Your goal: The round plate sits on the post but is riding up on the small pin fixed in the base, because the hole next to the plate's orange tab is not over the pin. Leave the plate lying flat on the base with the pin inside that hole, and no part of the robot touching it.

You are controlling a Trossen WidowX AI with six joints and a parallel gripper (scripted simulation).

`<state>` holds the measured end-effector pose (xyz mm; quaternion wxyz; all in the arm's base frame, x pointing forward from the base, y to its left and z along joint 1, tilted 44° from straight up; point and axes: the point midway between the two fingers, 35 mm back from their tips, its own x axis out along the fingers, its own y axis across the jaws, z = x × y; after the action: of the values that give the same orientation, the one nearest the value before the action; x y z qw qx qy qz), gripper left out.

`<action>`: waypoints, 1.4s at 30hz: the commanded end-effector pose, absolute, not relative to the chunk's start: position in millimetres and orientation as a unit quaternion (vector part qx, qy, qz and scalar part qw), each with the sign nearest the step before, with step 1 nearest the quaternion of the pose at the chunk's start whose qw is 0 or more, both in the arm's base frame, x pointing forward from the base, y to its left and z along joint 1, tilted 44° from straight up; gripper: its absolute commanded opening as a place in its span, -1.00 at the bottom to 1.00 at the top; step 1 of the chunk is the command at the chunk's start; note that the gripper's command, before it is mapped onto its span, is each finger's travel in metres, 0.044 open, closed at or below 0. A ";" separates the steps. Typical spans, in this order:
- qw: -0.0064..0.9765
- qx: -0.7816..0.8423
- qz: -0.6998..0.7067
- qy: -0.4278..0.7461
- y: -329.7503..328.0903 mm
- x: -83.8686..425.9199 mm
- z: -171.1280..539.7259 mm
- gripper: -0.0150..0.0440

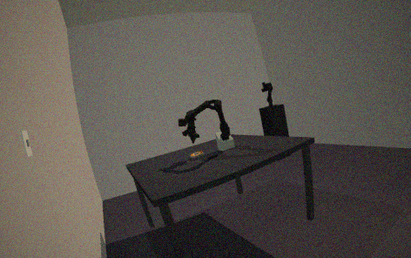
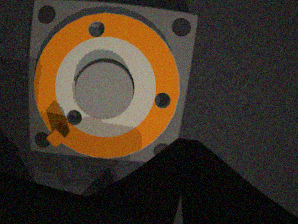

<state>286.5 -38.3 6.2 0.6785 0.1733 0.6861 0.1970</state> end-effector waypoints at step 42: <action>0.645 0.221 0.304 0.666 58.6 242.0 -3.3 -0.49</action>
<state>249.0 61.8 0.6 0.6467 0.2210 0.6629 0.3057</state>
